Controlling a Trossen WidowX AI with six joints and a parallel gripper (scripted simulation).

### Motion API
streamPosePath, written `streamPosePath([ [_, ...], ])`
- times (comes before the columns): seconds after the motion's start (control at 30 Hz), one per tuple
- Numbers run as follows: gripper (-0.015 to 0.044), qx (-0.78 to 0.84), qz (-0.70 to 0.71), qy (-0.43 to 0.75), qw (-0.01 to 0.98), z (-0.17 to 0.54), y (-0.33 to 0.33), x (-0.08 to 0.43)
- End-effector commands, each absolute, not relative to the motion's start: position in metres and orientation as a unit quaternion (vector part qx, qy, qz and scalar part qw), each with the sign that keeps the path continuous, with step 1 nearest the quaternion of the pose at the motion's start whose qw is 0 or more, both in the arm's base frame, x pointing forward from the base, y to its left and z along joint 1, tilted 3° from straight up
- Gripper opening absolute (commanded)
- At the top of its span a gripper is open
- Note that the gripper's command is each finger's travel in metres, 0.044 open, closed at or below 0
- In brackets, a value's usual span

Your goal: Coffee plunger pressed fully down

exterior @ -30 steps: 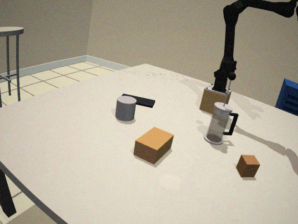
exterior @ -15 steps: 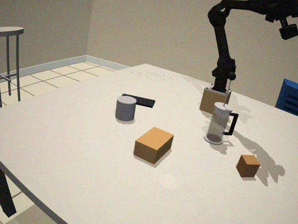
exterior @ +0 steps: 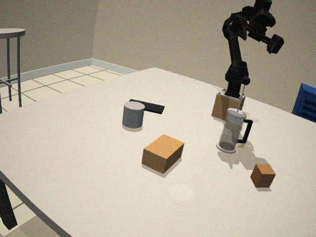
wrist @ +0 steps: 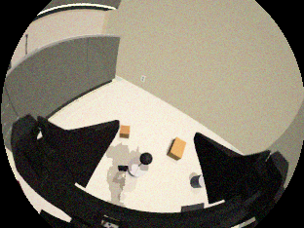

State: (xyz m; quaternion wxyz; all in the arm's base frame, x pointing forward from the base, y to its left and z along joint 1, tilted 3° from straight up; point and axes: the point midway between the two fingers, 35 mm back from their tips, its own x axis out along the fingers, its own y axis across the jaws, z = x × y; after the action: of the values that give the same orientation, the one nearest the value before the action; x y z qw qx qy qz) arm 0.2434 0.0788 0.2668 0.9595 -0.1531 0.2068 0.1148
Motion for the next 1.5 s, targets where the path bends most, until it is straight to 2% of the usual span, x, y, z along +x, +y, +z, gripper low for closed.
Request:
streamPosePath([
  [0.0,0.0440,-0.051,0.098,0.263,0.959,0.232,0.060,0.222],
  [0.3,0.0440,-0.050,0.096,0.262,0.959,0.174,0.056,0.222],
  [1.33,0.0440,-0.050,0.093,0.261,0.960,0.154,0.061,0.257],
  [1.47,0.0335,-0.050,0.093,0.261,0.960,0.154,0.061,0.257],
])
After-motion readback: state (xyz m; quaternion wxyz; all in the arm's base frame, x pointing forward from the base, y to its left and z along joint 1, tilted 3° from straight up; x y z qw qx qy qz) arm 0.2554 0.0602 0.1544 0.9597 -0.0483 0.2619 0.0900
